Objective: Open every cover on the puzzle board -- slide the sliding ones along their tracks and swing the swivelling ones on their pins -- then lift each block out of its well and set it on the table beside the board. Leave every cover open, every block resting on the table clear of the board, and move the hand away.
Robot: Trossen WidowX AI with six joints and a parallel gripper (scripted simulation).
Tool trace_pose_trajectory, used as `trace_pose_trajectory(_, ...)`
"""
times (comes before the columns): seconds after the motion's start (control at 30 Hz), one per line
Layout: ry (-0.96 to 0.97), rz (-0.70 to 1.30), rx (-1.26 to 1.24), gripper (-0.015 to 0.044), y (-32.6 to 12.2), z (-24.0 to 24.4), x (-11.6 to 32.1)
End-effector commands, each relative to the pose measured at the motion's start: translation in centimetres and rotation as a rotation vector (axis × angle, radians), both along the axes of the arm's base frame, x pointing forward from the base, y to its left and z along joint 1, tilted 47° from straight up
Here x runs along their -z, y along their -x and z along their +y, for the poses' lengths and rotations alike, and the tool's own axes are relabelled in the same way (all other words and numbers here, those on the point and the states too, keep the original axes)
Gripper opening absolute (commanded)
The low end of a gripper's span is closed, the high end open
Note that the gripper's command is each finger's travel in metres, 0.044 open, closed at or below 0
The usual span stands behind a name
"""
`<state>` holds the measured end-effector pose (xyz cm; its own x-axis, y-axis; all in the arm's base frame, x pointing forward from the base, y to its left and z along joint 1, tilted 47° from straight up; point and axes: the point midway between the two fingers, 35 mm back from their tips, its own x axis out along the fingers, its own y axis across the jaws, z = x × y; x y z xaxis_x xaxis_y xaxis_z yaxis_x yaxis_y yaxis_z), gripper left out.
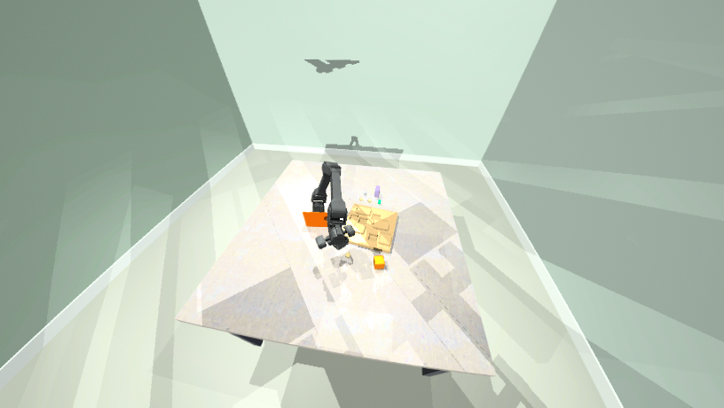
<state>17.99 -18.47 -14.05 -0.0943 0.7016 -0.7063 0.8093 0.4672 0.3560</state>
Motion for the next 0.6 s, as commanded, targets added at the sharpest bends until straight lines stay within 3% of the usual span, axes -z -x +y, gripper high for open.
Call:
trace_pose_trajectory(0.0, -0.002, 0.000, 0.005, 0.0080, 0.0, 0.5, 0.4)
trace_pose_trajectory(0.57, -0.003, -0.001, 0.005, 0.0080, 0.3, 2.5, 2.3)
